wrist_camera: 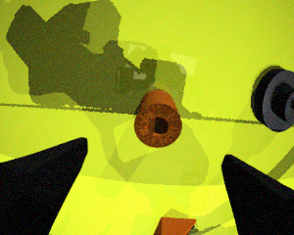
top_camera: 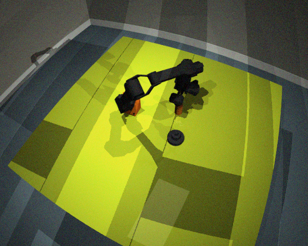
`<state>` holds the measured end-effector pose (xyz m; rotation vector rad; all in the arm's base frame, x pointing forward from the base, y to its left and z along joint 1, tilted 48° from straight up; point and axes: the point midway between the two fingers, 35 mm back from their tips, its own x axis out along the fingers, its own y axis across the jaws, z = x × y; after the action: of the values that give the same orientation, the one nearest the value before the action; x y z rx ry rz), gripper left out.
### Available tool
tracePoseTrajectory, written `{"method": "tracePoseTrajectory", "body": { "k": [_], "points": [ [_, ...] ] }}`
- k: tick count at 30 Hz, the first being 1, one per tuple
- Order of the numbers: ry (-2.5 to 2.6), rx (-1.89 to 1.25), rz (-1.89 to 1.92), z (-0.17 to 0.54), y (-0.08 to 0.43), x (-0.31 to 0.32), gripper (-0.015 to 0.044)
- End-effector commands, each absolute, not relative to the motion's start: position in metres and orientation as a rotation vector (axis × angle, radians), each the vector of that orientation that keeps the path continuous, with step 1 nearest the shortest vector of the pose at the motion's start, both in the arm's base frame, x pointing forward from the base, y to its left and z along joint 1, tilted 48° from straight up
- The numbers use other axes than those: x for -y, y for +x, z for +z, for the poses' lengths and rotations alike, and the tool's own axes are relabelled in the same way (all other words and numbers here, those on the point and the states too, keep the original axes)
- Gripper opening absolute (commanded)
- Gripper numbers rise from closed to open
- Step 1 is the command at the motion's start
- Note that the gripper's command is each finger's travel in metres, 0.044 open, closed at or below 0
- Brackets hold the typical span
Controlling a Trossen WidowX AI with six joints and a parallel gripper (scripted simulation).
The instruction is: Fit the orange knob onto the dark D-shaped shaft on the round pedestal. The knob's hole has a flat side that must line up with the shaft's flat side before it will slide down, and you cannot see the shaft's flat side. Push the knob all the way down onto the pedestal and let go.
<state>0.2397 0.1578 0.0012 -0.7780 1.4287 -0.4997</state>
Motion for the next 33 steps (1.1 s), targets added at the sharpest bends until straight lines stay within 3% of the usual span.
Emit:
{"method": "tracePoseTrajectory", "body": {
  "k": [1, 33],
  "points": [
    [-0.743, -1.407, -0.528, -0.005, 0.241, -0.15, 0.044],
    [-0.742, -1.405, -0.528, -0.041, 0.249, -0.114, 0.044]
  ]
}}
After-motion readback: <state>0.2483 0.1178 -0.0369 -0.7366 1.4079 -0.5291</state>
